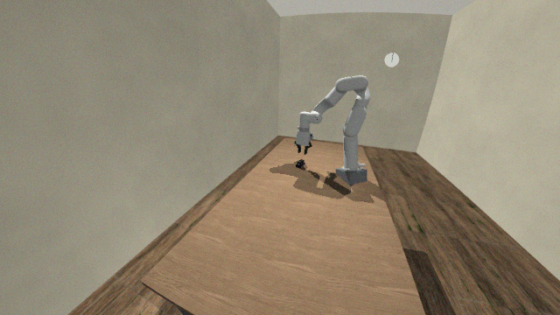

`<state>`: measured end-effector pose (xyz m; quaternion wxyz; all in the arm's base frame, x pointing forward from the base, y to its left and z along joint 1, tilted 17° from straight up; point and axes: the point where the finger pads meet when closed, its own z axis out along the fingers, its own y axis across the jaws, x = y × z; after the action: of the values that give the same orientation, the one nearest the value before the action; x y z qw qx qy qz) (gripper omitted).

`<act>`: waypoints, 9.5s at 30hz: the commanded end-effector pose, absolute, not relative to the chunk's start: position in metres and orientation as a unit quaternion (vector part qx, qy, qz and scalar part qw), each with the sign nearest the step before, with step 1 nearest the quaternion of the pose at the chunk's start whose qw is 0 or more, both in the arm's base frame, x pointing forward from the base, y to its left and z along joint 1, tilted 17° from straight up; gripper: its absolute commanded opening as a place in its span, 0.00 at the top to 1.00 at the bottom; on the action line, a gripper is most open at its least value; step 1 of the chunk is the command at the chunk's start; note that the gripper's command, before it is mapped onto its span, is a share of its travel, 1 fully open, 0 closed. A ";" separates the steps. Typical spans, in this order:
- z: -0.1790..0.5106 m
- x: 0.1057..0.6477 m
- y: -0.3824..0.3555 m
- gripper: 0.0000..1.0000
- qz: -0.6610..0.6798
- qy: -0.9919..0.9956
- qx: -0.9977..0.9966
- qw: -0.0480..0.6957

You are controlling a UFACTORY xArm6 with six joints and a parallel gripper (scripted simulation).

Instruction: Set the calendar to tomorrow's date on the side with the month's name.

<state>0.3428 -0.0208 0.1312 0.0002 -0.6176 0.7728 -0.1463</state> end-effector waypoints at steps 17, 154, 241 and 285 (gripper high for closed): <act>0.131 0.344 -0.021 0.53 -0.147 0.772 -0.619 0.001; 0.085 0.354 -0.032 0.53 -0.147 0.770 -0.621 0.001; 0.059 0.359 -0.038 0.73 -0.147 0.770 -0.621 0.001; 0.154 0.341 -0.016 0.73 -0.147 0.770 -0.621 0.001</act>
<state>0.3459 -0.0196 0.1333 0.0030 -0.6211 0.7698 -0.1468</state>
